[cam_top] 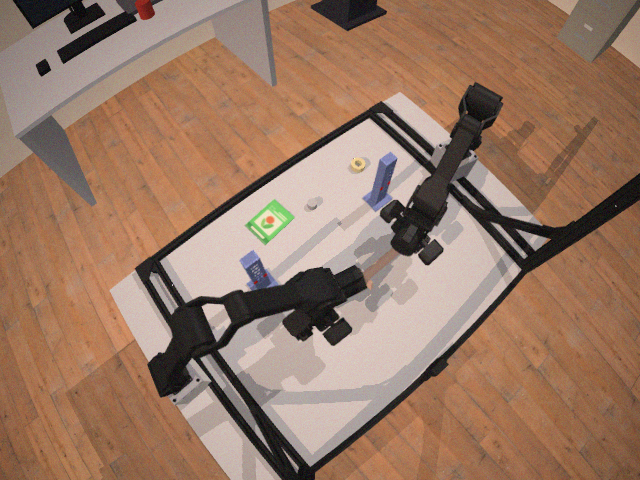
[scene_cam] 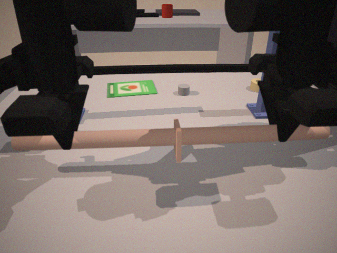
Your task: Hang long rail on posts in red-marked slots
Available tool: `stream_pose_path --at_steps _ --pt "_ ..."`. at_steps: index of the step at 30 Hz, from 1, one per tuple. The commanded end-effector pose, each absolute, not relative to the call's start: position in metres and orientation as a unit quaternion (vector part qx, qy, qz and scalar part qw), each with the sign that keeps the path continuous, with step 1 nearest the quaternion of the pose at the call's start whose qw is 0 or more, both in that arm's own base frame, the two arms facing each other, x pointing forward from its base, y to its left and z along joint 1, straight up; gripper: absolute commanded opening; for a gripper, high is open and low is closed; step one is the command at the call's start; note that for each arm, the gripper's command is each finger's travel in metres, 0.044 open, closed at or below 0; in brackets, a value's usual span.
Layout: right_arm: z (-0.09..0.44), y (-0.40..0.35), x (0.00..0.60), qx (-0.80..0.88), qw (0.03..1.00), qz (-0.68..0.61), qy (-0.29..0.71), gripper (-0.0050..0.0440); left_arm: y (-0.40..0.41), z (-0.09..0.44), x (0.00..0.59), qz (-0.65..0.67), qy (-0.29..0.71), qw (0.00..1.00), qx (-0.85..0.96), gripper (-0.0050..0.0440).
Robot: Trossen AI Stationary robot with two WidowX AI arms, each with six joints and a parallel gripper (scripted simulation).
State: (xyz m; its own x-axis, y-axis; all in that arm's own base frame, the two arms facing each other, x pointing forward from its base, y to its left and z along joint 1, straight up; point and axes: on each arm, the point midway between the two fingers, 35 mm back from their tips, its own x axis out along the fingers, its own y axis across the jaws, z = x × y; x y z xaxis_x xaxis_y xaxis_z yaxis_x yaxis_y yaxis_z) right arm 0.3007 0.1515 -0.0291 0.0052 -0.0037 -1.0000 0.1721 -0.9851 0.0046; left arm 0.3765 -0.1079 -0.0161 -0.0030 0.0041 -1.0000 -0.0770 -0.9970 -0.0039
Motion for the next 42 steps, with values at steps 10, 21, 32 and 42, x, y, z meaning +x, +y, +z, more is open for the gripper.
stream_pose_path --at_steps 10,21,32,42 --pt "-0.0209 0.152 0.3005 0.706 0.061 -0.703 0.061 0.0 -0.1084 -0.0065 0.3768 0.707 0.028 0.027 -0.706 0.0" --pt "-0.0224 0.1542 0.3005 0.705 0.077 -0.703 0.045 0.0 -0.1107 -0.0086 0.3759 0.706 0.011 0.043 -0.707 0.0" --pt "-0.0225 0.156 0.3003 0.706 0.099 -0.701 0.023 0.0 -0.1125 -0.0088 0.3758 0.705 -0.011 0.065 -0.706 0.0" --pt "-0.0227 0.1571 0.3001 0.706 0.112 -0.699 0.01 0.0 -0.1136 -0.0089 0.3757 0.704 -0.024 0.078 -0.706 0.0"
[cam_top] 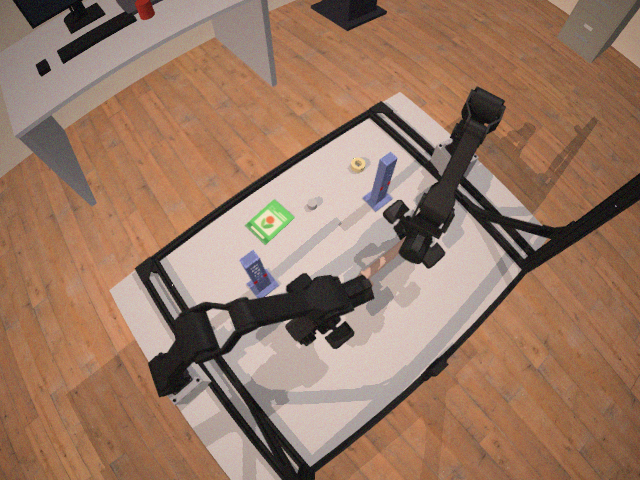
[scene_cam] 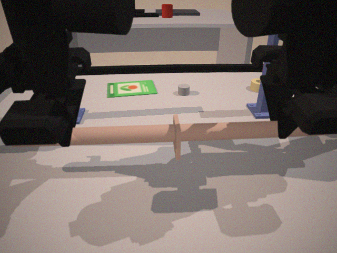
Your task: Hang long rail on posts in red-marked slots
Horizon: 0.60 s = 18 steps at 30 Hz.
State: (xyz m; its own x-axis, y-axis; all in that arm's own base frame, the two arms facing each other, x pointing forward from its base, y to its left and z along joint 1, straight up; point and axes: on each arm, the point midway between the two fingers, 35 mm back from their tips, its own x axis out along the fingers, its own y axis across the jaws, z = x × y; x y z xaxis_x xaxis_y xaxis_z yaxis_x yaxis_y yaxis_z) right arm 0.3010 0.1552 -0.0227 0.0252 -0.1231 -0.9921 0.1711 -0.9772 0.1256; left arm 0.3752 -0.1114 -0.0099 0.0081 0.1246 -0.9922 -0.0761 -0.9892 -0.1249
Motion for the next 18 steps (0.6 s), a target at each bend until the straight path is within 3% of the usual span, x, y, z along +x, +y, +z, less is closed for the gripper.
stream_pose_path --at_steps 1,18 --pt "-0.023 0.157 0.3 0.706 0.112 -0.699 0.01 0.0 -0.114 -0.009 0.376 0.704 -0.025 0.079 -0.706 0.0" --pt "-0.022 0.157 0.302 0.684 0.114 -0.72 0.011 0.0 -0.113 -0.03 0.375 0.681 -0.023 0.074 -0.729 0.0"
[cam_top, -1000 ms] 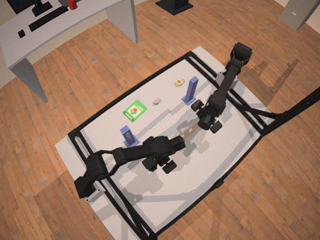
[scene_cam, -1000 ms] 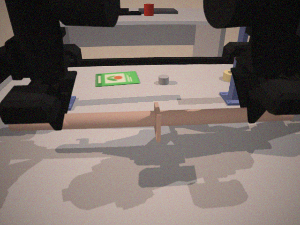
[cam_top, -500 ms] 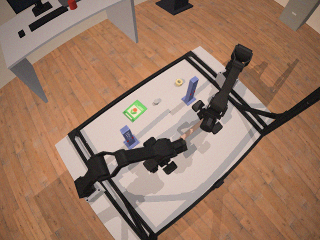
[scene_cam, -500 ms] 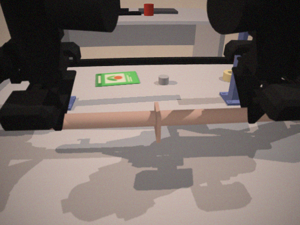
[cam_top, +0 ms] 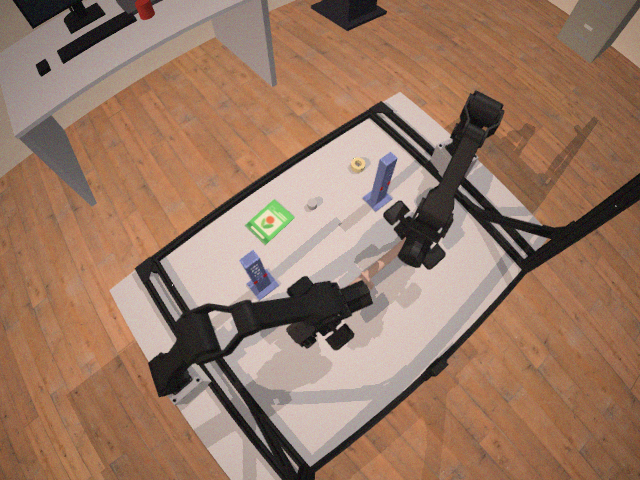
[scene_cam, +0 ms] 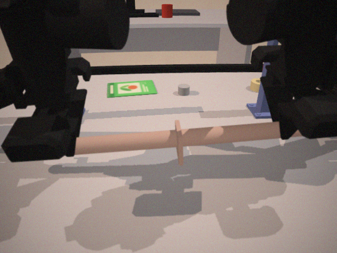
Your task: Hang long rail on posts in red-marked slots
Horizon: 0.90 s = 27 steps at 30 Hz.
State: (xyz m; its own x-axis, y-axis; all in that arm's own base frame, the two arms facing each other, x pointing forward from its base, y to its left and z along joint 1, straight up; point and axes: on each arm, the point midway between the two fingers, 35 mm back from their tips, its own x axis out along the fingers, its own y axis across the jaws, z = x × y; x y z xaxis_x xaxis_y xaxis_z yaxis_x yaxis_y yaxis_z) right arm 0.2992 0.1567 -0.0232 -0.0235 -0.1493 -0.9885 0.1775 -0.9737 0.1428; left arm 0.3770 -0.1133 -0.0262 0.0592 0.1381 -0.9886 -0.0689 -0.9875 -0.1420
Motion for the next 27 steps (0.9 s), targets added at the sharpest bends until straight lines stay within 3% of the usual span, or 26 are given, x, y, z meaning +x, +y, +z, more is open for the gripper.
stream_pose_path --at_steps 1,17,24,26,27 --pt "-0.022 0.157 0.302 0.682 0.114 -0.722 0.011 0.0 -0.113 -0.032 0.375 0.679 -0.023 0.073 -0.73 0.0" --pt "-0.024 0.156 0.302 0.668 0.114 -0.736 0.012 0.0 -0.112 -0.046 0.376 0.663 -0.022 0.07 -0.745 0.0" --pt "-0.024 0.156 0.302 0.668 0.114 -0.736 0.012 0.0 -0.112 -0.046 0.376 0.663 -0.022 0.07 -0.745 0.0168" --pt "-0.024 0.156 0.302 0.668 0.114 -0.736 0.012 0.0 -0.112 -0.046 0.376 0.663 -0.022 0.07 -0.745 0.0168" --pt "-0.024 0.156 0.302 0.668 0.114 -0.736 0.012 0.0 -0.112 -0.046 0.376 0.663 -0.022 0.07 -0.745 0.0192"
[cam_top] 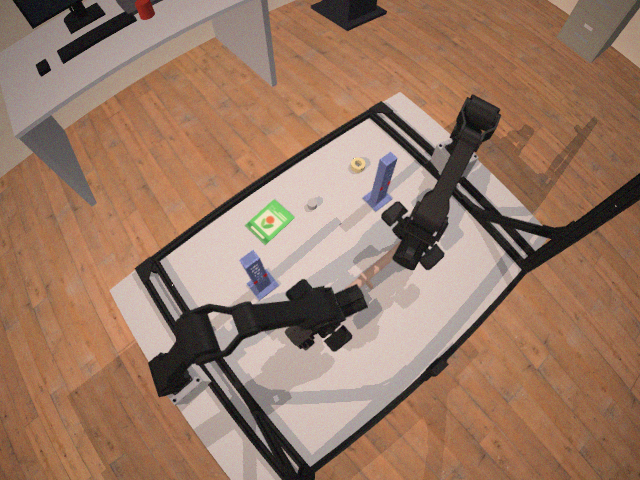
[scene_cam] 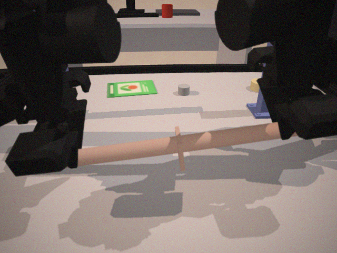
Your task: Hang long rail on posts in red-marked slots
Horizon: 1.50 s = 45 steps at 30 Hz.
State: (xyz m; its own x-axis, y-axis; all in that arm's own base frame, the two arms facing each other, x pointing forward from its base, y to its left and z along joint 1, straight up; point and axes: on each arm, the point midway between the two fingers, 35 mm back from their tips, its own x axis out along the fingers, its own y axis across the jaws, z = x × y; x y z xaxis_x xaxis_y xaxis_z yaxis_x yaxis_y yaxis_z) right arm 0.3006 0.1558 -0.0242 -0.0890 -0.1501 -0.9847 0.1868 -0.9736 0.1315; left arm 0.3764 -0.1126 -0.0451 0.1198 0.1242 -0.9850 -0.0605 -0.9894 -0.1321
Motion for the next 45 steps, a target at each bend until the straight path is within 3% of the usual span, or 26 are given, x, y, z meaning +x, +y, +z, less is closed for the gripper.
stream_pose_path --at_steps 1,11,25,38,45 --pt "-0.024 0.156 0.302 0.668 0.114 -0.736 0.012 0.0 -0.112 -0.045 0.376 0.663 -0.022 0.07 -0.745 0.0216" --pt "-0.024 0.156 0.302 0.668 0.114 -0.736 0.012 0.0 -0.112 -0.045 0.376 0.663 -0.022 0.07 -0.745 0.044" --pt "-0.024 0.156 0.302 0.668 0.114 -0.736 0.012 0.0 -0.117 0.003 0.367 0.663 -0.022 0.07 -0.745 0.044" --pt "-0.024 0.156 0.302 0.668 0.114 -0.736 0.012 0.0 -0.118 0.004 0.37 0.663 -0.022 0.07 -0.745 0.044" --pt "-0.024 0.156 0.302 0.668 0.114 -0.736 0.012 0.0 -0.123 -0.005 0.371 0.667 -0.067 0.101 -0.735 0.0272"
